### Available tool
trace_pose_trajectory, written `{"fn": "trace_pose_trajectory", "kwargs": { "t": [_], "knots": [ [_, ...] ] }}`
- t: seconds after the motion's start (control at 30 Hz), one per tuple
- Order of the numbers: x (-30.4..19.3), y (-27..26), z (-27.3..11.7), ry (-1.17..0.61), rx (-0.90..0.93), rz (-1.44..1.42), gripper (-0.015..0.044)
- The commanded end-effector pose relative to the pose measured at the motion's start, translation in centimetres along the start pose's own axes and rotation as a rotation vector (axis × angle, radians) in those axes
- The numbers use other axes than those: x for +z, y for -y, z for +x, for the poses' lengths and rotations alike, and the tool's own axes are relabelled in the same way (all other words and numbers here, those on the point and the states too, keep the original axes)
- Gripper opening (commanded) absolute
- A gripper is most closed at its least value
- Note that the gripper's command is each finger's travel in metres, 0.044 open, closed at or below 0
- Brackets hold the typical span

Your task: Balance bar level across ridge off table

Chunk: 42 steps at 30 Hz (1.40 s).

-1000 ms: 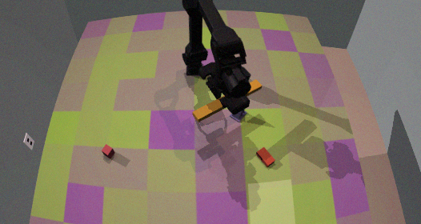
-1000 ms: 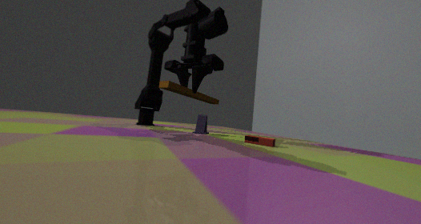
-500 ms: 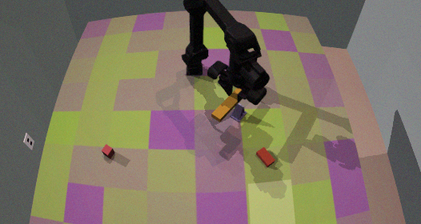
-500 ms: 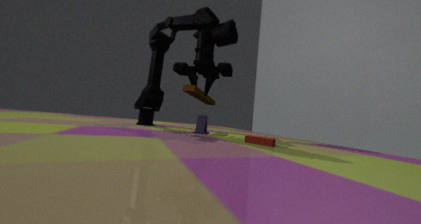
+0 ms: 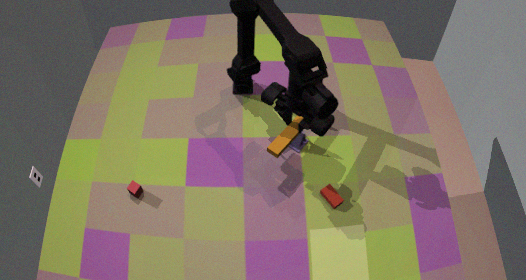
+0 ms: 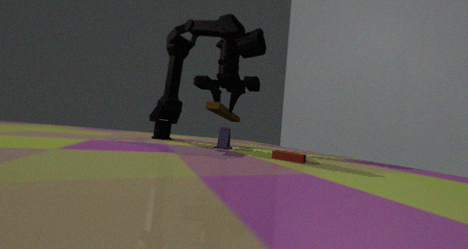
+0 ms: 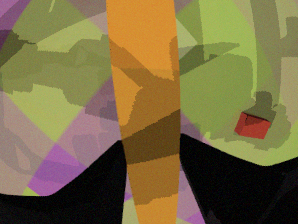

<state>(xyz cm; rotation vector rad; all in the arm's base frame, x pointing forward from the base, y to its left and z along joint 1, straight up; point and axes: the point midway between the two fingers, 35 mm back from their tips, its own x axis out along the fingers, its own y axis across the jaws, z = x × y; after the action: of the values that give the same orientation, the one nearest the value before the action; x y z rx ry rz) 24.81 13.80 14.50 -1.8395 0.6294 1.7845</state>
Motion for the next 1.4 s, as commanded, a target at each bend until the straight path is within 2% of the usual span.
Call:
{"fn": "trace_pose_trajectory", "kwargs": {
  "t": [0.0,0.37,1.37],
  "knots": [
    [0.1,0.0,0.9,0.008,0.007,-0.006,0.0000],
    [0.1,0.0,2.6,0.008,0.007,-0.007,0.0000],
    [0.1,0.1,2.6,0.008,0.007,-0.007,0.0000]
  ]
}}
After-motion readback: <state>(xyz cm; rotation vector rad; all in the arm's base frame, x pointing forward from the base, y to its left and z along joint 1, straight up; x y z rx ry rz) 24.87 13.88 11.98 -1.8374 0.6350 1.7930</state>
